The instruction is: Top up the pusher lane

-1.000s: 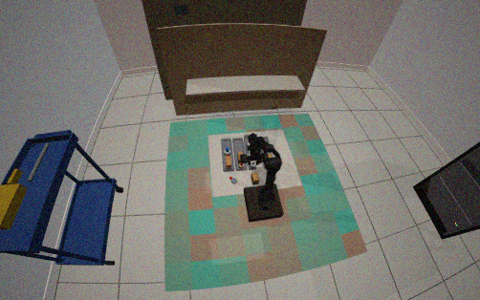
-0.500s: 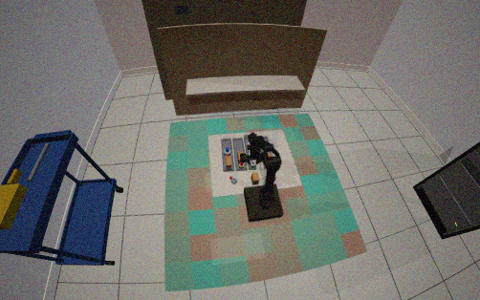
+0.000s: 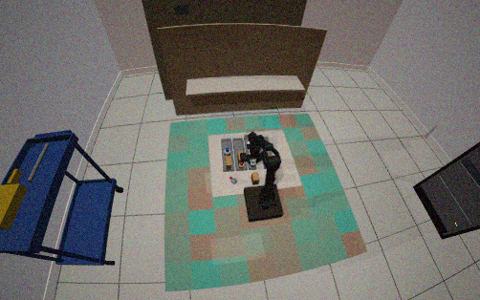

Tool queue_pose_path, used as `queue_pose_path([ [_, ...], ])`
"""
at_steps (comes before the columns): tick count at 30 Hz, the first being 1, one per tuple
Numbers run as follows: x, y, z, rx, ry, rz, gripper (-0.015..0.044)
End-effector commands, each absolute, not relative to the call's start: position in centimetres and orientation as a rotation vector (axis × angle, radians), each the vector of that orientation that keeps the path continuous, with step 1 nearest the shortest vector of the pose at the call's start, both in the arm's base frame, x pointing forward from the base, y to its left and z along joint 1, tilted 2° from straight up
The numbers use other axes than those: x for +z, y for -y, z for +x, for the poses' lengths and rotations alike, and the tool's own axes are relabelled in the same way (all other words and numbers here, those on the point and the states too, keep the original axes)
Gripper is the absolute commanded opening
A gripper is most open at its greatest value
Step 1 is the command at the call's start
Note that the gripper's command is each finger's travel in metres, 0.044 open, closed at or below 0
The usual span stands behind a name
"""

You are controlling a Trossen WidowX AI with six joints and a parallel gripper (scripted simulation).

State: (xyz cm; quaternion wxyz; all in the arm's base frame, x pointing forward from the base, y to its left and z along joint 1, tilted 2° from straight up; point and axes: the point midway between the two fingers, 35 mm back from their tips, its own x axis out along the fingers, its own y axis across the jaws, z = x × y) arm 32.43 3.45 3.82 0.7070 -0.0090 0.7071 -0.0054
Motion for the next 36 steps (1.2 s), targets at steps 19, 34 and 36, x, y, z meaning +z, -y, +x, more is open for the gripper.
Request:
queue_pose_path([
  [19,4.35,-3.46,33.81,-0.011,-1.544,-0.023,0.0000],
  [34,4.35,-3.46,33.81,-0.011,-1.544,-0.023,0.0000],
  [36,4.35,-3.46,33.81,-0.011,-1.544,-0.023,0.0000],
])
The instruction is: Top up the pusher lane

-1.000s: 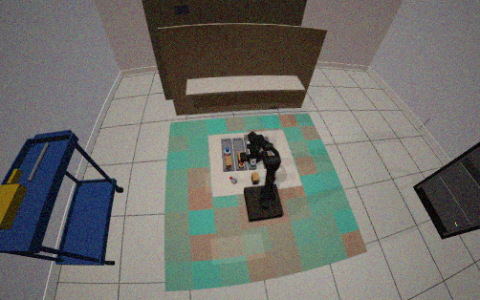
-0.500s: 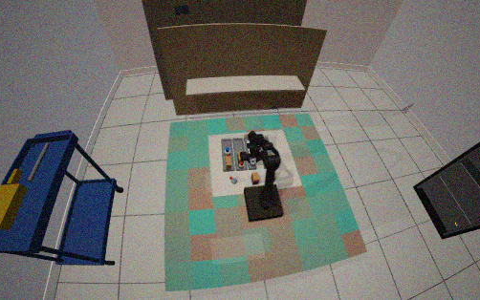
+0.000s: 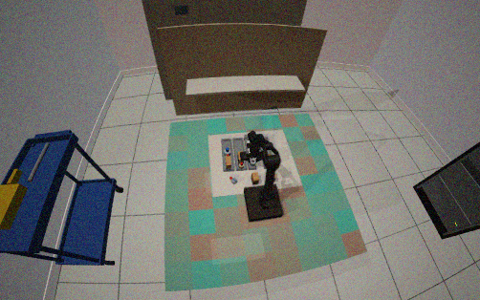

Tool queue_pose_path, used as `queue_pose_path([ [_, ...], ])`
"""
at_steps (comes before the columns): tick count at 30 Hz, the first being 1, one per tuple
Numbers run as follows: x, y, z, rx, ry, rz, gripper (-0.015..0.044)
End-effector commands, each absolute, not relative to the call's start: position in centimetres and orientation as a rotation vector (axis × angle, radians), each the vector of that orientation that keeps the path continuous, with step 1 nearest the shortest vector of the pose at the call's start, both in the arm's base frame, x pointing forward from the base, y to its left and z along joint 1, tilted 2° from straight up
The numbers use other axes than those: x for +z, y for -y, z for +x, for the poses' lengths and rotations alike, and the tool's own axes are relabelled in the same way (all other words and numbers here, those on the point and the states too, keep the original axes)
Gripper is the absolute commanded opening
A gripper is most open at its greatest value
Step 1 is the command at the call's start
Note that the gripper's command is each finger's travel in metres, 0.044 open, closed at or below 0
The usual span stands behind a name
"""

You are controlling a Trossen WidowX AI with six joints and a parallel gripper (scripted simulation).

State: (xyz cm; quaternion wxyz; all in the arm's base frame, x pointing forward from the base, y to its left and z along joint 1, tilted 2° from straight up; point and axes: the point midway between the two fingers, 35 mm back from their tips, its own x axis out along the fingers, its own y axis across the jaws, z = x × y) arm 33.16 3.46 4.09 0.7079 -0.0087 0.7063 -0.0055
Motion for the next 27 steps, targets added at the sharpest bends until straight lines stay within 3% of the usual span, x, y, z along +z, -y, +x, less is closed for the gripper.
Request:
queue_pose_path([
  [1,4.35,-3.46,33.81,-0.011,-1.544,-0.023,0.0000],
  [27,4.36,-3.46,34.09,-0.011,-1.544,-0.023,0.0000],
])
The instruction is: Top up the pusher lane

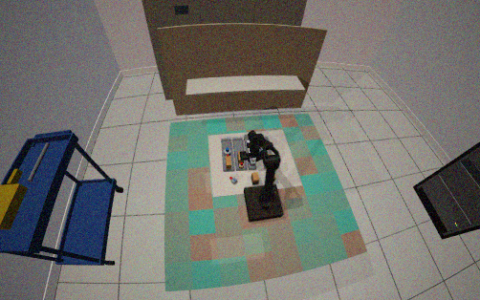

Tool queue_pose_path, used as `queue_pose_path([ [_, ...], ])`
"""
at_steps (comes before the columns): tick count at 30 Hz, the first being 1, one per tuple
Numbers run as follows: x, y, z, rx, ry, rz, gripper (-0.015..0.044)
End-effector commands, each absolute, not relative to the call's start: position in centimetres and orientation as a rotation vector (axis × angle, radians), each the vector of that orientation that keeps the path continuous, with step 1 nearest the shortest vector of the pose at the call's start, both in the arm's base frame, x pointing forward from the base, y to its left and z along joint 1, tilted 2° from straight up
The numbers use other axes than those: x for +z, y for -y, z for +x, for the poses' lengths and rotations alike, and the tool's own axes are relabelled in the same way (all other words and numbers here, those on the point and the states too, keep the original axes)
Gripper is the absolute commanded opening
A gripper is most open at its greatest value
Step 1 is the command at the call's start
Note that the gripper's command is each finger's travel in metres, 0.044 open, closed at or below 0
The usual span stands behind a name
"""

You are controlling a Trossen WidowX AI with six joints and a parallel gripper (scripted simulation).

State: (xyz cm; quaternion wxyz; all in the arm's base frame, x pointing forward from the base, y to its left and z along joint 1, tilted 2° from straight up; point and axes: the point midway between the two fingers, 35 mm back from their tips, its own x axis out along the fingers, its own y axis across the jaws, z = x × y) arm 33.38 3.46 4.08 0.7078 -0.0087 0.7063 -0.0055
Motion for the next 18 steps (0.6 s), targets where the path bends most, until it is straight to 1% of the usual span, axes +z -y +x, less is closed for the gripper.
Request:
queue_pose_path([
  [1,4.36,-3.46,34.10,-0.011,-1.544,-0.023,0.0000],
  [18,4.12,-3.46,34.23,-0.011,-1.544,-0.023,0.0000],
])
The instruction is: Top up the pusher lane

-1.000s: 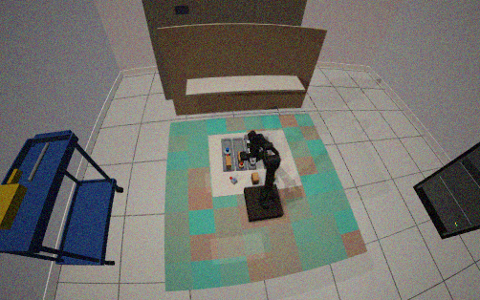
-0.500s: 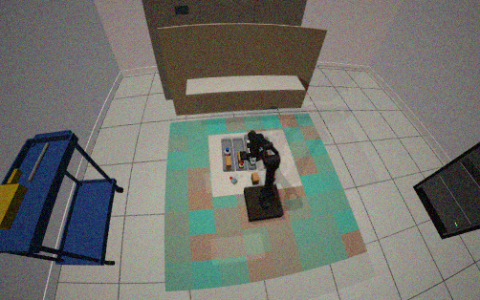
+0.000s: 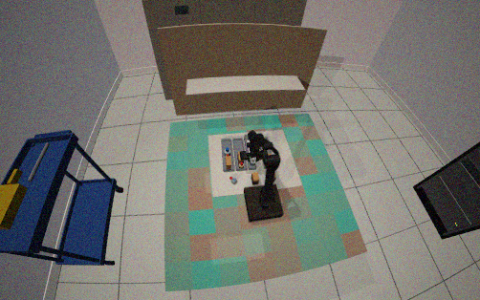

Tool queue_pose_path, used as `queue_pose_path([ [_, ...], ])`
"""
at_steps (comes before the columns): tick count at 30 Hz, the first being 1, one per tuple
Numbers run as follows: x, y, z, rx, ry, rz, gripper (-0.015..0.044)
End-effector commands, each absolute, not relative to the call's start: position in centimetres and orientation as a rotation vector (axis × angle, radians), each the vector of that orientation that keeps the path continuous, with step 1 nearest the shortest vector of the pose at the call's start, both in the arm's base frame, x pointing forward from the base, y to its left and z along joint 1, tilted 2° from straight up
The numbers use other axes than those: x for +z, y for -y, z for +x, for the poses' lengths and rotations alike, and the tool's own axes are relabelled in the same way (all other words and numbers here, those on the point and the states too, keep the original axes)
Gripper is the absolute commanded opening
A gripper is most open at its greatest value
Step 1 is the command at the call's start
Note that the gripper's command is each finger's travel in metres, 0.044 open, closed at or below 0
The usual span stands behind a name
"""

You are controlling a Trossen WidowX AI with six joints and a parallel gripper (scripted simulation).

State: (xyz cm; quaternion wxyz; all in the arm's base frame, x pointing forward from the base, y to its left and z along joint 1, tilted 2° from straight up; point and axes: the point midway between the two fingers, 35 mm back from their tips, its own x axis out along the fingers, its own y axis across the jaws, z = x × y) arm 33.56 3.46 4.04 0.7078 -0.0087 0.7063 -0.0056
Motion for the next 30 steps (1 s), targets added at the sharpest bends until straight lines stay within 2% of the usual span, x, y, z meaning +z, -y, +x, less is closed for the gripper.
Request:
queue_pose_path([
  [1,4.1,-3.5,34.2,-0.011,-1.544,-0.023,0.0000],
  [30,3.0,-3.4,34.2,-0.011,-1.544,-0.023,0.0000],
])
